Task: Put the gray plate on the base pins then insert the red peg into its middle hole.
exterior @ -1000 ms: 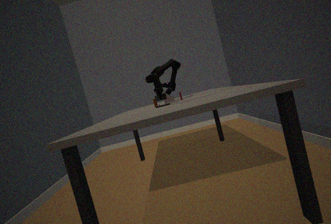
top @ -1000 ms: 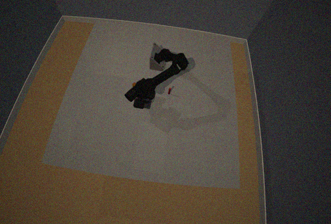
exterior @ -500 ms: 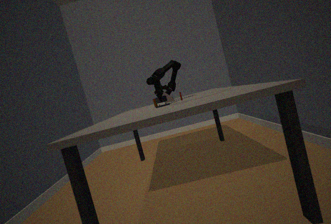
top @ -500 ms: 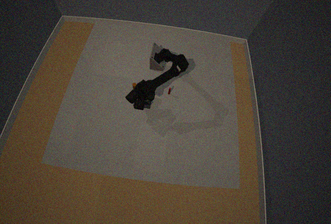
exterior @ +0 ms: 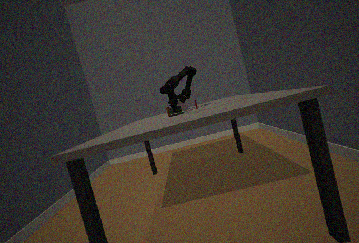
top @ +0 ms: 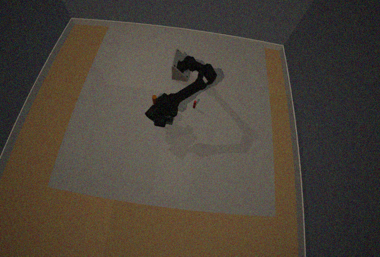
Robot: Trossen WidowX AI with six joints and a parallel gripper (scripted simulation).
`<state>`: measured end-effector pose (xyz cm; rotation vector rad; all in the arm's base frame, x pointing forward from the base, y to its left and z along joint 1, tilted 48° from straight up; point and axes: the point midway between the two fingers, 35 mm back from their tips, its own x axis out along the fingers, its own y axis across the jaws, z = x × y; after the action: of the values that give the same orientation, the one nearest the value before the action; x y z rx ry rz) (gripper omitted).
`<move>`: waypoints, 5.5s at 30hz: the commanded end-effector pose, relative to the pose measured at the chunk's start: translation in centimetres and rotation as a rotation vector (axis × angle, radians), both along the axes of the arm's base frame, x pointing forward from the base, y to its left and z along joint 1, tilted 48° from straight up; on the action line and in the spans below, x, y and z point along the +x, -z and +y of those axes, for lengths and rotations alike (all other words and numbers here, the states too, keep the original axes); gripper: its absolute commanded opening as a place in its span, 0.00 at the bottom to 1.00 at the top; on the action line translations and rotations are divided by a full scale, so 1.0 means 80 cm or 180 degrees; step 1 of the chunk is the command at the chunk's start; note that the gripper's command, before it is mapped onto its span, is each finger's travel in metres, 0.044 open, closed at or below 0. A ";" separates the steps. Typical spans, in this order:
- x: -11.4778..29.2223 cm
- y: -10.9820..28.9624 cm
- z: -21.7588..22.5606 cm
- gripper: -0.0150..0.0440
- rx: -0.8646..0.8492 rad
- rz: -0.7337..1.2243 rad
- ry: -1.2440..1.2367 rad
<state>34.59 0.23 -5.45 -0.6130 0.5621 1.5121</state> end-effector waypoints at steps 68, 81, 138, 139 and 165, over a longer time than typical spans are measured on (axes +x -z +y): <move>-0.124 -0.247 0.025 1.00 -0.0078 0.5361 0.4961; -0.145 -0.256 0.039 1.00 -0.0088 0.6194 0.5708; -0.143 -0.177 0.128 1.00 -0.0077 0.6196 0.5697; -0.144 -0.176 0.130 1.00 -0.0077 0.6197 0.5695; -0.144 -0.174 0.132 0.25 -0.0077 0.6199 0.5693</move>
<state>23.08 10.77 8.50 1.4136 1.7755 -0.1804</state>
